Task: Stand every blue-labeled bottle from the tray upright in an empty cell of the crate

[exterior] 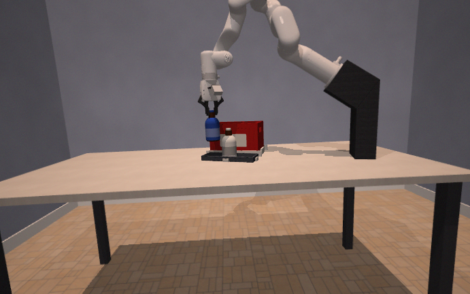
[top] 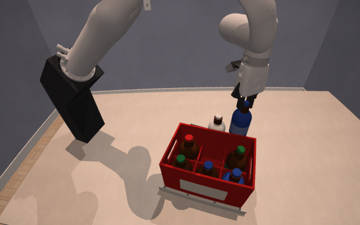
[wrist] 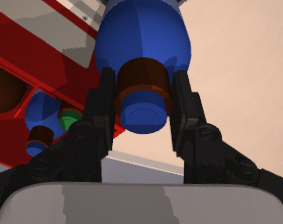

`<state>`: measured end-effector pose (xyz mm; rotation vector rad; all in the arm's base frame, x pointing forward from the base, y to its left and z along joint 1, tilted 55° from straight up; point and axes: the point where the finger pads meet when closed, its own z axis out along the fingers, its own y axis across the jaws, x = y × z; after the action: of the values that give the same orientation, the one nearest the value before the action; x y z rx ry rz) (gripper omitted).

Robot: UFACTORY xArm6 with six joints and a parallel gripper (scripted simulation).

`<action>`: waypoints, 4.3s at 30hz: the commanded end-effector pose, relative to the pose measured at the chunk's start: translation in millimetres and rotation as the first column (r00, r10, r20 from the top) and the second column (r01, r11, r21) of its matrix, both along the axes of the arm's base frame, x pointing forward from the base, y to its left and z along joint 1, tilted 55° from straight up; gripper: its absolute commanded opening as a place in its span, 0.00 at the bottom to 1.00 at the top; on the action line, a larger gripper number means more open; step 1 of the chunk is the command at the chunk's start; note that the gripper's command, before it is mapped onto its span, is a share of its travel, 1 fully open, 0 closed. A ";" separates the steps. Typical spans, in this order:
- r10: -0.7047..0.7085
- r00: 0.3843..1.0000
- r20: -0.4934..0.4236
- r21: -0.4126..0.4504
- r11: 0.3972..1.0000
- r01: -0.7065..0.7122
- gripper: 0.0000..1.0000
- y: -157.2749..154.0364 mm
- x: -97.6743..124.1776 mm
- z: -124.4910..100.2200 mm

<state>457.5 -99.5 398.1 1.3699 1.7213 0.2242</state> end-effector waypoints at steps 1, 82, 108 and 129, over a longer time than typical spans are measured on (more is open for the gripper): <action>0.001 1.000 0.003 -0.001 1.000 -0.001 0.00 1.5 -2.5 3.7; 0.001 1.000 0.003 -0.001 1.000 -0.001 0.00 17.6 -33.9 28.8; 0.001 1.000 0.003 -0.001 1.000 -0.001 0.00 25.4 -49.4 41.2; 0.001 1.000 0.003 -0.001 1.000 -0.001 0.00 25.9 -50.4 41.9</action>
<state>407.1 -73.9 438.0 1.3701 1.7220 0.2235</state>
